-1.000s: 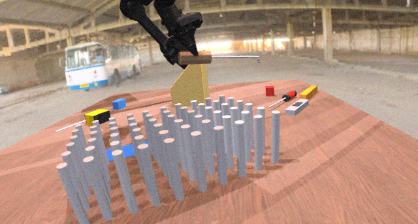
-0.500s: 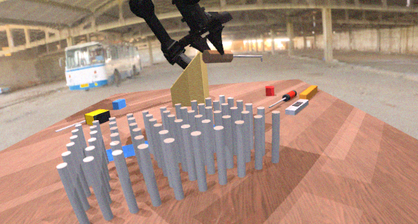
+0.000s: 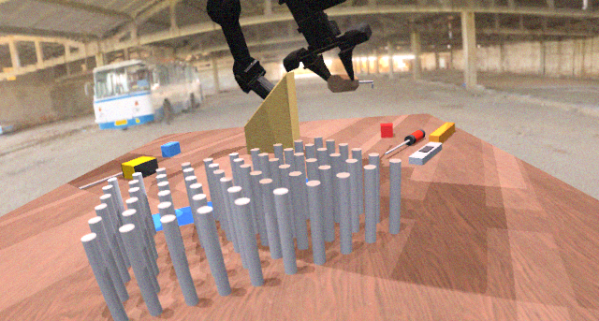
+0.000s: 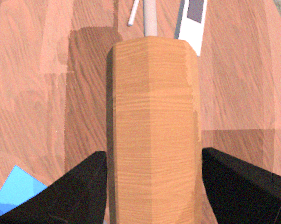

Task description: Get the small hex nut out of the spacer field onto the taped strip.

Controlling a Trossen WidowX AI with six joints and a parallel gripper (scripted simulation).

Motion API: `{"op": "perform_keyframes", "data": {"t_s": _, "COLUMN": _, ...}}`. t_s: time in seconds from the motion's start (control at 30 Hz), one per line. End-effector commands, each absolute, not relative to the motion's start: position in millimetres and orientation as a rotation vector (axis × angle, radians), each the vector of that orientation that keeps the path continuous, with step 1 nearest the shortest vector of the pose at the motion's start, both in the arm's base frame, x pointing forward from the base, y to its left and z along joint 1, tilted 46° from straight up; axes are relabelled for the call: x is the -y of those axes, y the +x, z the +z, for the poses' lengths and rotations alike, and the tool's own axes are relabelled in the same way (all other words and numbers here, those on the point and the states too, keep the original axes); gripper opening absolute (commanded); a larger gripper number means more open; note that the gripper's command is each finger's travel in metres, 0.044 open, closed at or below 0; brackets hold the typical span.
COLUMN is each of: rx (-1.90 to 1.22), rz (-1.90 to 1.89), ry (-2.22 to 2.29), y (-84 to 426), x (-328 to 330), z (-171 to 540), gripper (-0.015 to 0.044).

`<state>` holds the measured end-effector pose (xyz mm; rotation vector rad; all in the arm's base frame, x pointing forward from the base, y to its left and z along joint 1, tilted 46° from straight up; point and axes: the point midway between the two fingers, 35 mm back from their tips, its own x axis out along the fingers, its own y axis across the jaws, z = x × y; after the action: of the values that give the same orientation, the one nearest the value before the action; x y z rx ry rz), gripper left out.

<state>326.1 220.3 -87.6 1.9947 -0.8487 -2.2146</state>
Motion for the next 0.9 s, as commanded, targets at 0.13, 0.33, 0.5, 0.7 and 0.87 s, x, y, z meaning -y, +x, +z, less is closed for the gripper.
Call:
{"op": "perform_keyframes", "data": {"t_s": 0.13, "rx": 0.71, "rz": -2.257, "ry": 1.817, "y": 309.4, "x": -234.6, "z": -113.3, "gripper": 0.0}}
{"op": "perform_keyframes", "data": {"t_s": 0.33, "rx": 0.612, "rz": -2.279, "ry": 1.683, "y": 295.3, "x": -242.6, "z": -132.5, "gripper": 0.0}}
{"op": "perform_keyframes", "data": {"t_s": 0.5, "rx": 0.573, "rz": -2.287, "ry": 1.628, "y": 289.3, "x": -245.4, "z": -139.7, "gripper": 0.0}}
{"op": "perform_keyframes", "data": {"t_s": 0.7, "rx": 0.573, "rz": -2.286, "ry": 1.629, "y": 290.4, "x": -242.8, "z": -142.8, "gripper": 0.0}}
{"op": "perform_keyframes", "data": {"t_s": 0.87, "rx": 0.572, "rz": -2.286, "ry": 1.63, "y": 292.6, "x": -237.7, "z": -149.0, "gripper": 0.0}}
